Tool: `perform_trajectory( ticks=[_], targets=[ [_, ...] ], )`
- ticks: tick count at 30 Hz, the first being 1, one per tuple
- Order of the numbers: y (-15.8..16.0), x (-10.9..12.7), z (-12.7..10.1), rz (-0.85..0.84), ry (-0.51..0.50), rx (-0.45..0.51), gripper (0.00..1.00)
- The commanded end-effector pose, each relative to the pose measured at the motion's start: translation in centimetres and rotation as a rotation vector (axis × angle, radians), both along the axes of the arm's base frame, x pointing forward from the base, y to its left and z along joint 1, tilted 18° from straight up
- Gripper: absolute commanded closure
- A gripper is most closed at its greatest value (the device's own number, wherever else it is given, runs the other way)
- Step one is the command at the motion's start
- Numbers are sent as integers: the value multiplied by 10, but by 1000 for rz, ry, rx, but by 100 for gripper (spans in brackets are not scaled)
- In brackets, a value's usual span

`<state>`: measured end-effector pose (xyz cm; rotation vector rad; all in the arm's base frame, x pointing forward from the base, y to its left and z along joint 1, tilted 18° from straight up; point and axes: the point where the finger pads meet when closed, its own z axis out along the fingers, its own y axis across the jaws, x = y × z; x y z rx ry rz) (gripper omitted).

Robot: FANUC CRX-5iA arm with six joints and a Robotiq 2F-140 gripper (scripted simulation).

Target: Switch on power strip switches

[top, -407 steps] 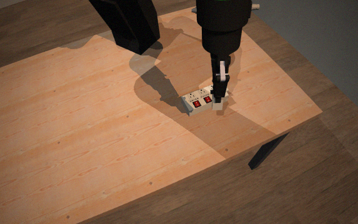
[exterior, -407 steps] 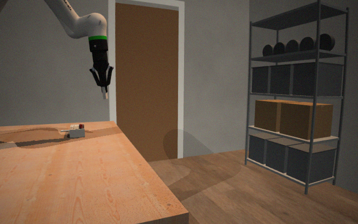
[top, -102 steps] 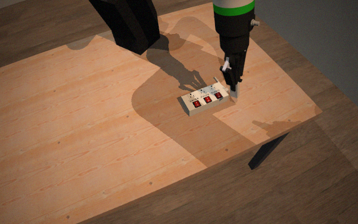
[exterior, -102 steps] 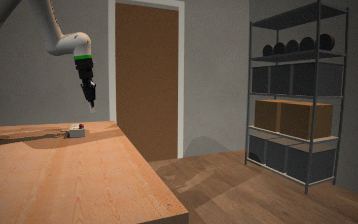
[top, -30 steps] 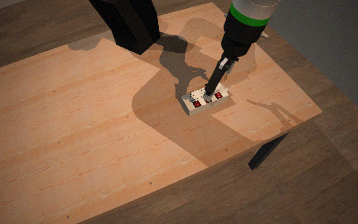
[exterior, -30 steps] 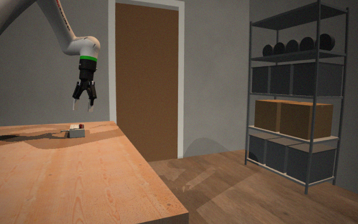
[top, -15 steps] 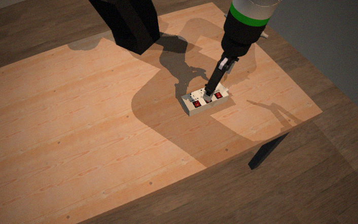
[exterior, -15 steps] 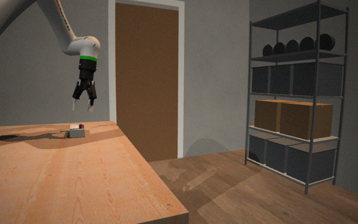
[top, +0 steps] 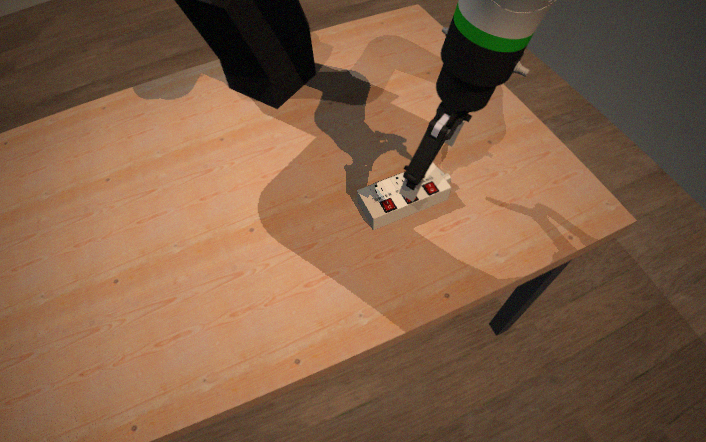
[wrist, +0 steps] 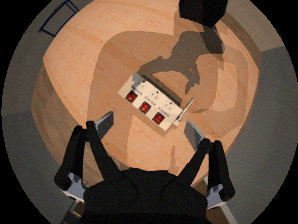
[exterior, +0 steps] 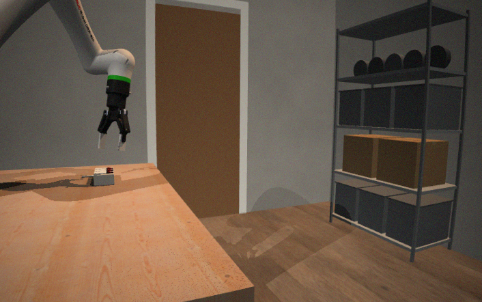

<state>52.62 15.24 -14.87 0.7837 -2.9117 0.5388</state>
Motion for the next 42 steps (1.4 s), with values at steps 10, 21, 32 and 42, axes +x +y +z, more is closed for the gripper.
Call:
perform_trajectory(
  ticks=[10,21,32,42],
  targets=[
    [0,0,0,0,0,0,0],
    [0,-1,1,-11,-9,2,0],
    [1,-30,23,-245,-168,60,0],
    [0,-56,35,-422,-268,121,0]
  ],
)
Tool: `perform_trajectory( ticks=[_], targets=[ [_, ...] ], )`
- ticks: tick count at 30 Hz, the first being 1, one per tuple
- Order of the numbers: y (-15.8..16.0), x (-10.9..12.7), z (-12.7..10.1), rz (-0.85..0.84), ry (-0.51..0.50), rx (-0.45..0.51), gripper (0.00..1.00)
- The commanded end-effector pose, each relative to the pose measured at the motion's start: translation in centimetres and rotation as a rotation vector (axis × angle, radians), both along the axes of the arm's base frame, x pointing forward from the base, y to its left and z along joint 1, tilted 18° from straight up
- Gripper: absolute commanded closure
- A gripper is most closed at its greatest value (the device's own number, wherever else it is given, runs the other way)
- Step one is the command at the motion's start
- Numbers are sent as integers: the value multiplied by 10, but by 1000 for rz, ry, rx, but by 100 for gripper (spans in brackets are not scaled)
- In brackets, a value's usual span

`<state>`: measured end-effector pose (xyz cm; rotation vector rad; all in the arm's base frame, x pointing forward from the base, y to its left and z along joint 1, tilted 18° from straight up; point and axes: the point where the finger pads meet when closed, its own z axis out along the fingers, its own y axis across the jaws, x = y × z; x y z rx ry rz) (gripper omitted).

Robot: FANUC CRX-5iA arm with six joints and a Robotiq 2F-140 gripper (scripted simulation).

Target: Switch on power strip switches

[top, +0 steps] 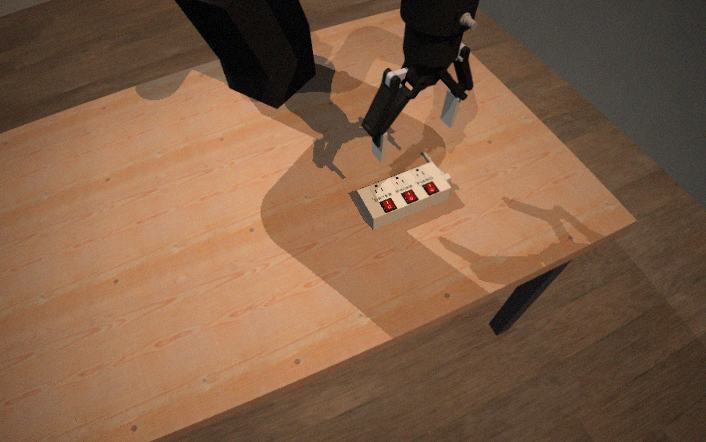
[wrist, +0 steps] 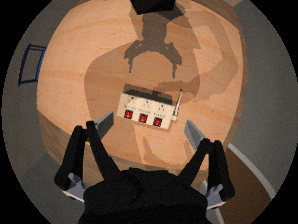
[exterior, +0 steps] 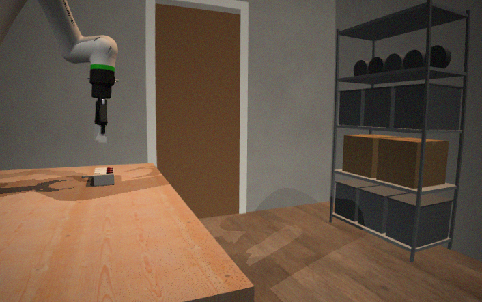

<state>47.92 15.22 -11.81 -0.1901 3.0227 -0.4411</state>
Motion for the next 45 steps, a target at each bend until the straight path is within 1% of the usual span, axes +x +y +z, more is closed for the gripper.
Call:
perform_trajectory(
  ticks=[1,6,25,28,31,35,37,38,45],
  targets=[
    [-1,-15,7,-96,-80,31,0],
    [-1,-20,9,-131,-98,45,0],
    [-1,-20,9,-130,-98,45,0],
    [-2,-19,8,-102,-90,41,0],
    [-7,-15,6,0,-62,27,0],
    [-18,-6,2,236,3,-6,0],
    [-18,-6,2,236,3,-6,0],
    [-22,-3,0,346,34,-21,0],
    [-51,17,-11,619,95,-76,0]
  ],
)
